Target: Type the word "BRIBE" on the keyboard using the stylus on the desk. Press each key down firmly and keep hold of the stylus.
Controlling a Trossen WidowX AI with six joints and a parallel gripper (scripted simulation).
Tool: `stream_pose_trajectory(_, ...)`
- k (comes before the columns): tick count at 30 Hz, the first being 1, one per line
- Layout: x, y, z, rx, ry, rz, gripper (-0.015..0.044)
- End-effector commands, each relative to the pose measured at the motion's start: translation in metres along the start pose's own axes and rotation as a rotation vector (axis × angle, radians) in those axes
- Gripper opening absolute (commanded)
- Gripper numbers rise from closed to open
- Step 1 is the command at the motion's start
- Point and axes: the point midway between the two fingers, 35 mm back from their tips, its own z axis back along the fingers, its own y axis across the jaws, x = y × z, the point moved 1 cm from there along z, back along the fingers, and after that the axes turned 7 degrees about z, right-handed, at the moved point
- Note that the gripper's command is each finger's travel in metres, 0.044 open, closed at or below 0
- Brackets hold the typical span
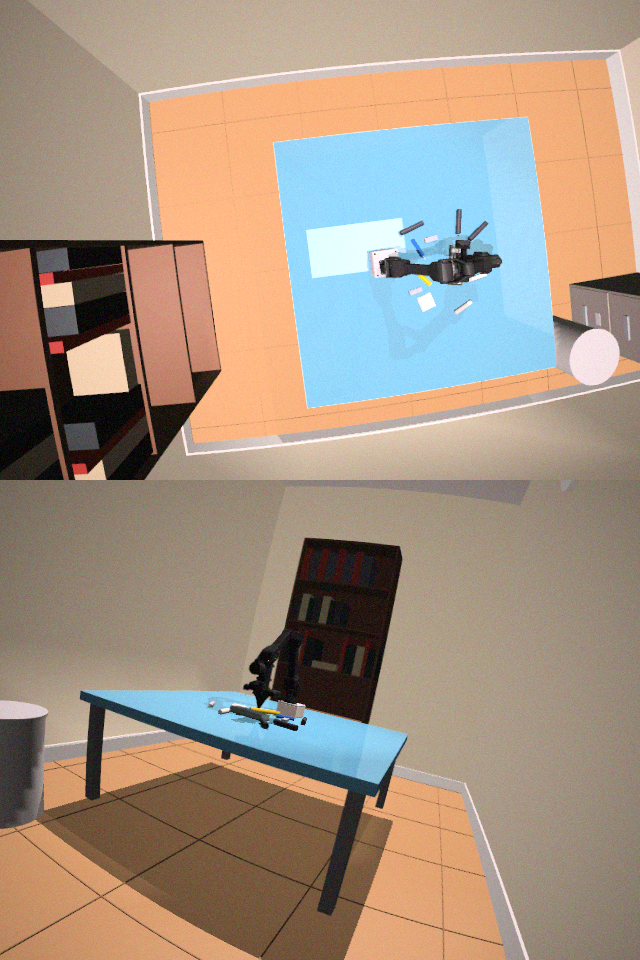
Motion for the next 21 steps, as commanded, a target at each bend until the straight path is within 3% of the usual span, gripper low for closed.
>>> stream_pose_trajectory(1,0.000,0.010,0.000,0.000,0.001,-0.017,0.0000)
stream_pose_trajectory(10,0.001,0.010,0.002,0.000,0.001,-0.017,0.0000)
stream_pose_trajectory(15,0.001,0.010,0.058,0.000,0.001,-0.017,0.0000)
stream_pose_trajectory(21,0.003,0.011,0.053,0.002,-0.009,-0.011,0.0000)
